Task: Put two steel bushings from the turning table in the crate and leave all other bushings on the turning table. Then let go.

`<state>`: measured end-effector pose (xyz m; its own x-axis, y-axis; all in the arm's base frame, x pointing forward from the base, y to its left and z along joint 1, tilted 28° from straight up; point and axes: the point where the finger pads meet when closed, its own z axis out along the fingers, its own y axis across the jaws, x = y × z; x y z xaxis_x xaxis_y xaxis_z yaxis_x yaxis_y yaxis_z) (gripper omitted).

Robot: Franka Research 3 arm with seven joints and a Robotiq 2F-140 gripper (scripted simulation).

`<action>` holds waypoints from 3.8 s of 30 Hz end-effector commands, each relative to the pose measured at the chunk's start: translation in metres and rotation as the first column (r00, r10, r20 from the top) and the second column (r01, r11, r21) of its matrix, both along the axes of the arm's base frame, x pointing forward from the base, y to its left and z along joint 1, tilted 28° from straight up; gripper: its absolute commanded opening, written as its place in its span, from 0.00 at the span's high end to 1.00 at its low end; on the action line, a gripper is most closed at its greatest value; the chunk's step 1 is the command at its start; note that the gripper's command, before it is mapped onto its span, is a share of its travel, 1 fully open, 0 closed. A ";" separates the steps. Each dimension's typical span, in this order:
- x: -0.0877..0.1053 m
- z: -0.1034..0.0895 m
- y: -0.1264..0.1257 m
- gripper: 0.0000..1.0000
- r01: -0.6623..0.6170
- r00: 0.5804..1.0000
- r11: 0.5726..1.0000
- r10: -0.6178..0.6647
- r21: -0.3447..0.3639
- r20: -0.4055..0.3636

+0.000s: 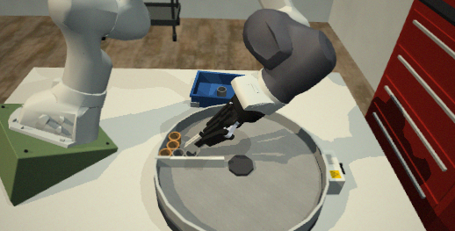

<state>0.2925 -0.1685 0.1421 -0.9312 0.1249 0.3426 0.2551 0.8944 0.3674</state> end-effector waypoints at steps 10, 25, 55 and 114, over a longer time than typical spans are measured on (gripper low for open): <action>-0.001 0.000 0.000 1.00 0.006 1.000 1.000 -0.006 -0.002 -0.003; -0.021 0.045 -0.013 1.00 0.006 1.000 1.000 -0.006 -0.002 -0.003; -0.025 0.054 -0.016 1.00 0.006 1.000 1.000 -0.006 -0.002 -0.003; 0.026 0.161 0.268 1.00 0.006 1.000 1.000 -0.006 -0.002 -0.003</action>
<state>0.3186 0.0744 0.2936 -0.9524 0.0539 0.2999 0.1704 0.9101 0.3777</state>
